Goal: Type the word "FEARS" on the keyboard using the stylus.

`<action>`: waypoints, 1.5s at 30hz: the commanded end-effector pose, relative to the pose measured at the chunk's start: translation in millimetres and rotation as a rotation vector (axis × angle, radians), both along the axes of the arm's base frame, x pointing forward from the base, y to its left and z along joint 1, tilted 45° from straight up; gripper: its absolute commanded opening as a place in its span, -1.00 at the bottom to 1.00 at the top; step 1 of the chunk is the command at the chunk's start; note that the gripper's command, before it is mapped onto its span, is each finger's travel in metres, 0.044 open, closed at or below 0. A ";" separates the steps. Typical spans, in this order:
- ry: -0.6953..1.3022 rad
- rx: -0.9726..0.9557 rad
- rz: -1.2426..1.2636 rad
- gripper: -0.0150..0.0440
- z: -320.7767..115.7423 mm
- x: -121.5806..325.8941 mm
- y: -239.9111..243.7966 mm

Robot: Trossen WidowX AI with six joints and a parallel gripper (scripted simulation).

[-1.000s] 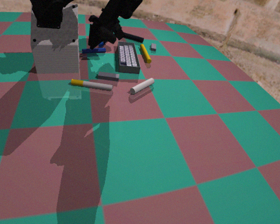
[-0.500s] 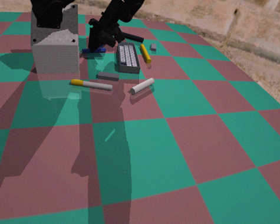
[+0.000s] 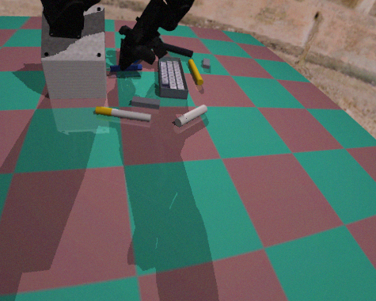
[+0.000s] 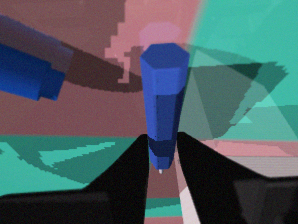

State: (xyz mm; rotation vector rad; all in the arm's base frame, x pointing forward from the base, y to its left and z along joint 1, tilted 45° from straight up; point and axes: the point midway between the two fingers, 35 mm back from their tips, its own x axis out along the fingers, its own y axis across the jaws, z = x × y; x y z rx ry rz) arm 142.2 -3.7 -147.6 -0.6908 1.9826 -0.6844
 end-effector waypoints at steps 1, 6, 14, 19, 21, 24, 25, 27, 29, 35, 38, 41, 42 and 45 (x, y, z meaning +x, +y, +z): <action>-0.001 0.001 -0.001 -0.49 0.0 0.0 0.2; -0.001 0.002 -0.001 -0.49 6.3 0.3 6.9; 0.000 0.003 0.000 -0.49 34.7 -2.5 35.1; -0.002 0.028 0.015 -0.49 31.1 -1.4 34.0; -0.005 0.092 0.034 -0.49 26.4 -0.5 35.3; -0.012 0.195 0.073 -0.49 19.3 2.0 37.9; -0.016 0.228 0.087 -0.49 17.2 3.0 38.9; -0.028 0.294 0.116 -0.49 13.7 5.4 41.2; -0.042 0.357 0.149 -0.49 10.7 8.2 43.7; -0.092 0.534 0.272 -0.49 4.8 18.9 51.8; -0.120 0.614 0.351 -0.49 3.4 25.3 55.9; -0.152 0.685 0.437 -0.49 3.6 32.3 60.0; -0.163 0.707 0.467 -0.49 4.0 34.7 61.3; -0.199 0.766 0.563 -0.49 6.3 42.2 65.3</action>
